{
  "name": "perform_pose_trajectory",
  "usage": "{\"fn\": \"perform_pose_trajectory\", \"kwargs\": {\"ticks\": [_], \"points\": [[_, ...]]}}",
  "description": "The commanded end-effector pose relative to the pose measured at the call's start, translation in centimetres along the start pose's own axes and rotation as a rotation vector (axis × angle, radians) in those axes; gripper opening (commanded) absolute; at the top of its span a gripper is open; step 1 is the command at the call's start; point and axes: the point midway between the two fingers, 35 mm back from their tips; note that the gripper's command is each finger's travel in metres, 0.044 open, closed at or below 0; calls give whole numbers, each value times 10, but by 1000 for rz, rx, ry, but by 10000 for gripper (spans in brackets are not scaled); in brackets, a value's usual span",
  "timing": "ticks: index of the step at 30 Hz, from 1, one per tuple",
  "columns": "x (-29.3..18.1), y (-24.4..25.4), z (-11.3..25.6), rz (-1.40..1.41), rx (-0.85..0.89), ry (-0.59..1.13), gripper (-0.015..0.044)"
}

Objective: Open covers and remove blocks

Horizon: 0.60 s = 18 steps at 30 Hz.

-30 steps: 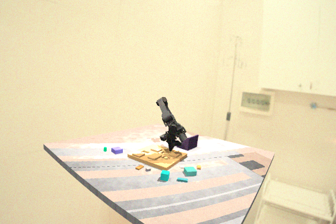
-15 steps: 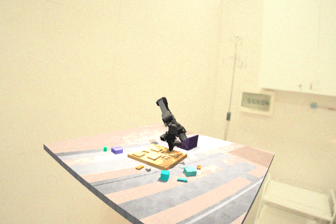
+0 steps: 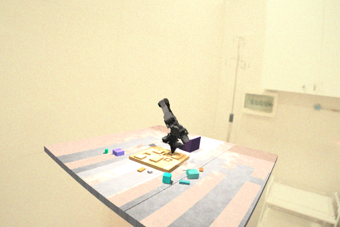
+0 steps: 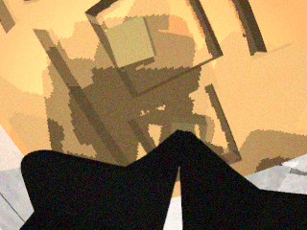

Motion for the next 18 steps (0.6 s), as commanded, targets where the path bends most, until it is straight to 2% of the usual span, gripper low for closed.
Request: {"fn": "perform_pose_trajectory", "kwargs": {"ticks": [1,18], "points": [[0,1,-1,2,0,1,0],[-1,-2,9,1,0,1,0]]}}
Point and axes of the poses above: the point midway between the two fingers, 35 mm back from their tips, its own z axis back along the fingers, its own y axis across the jaws, x = y × z, and after that the axes turned 14 degrees about z, right-handed
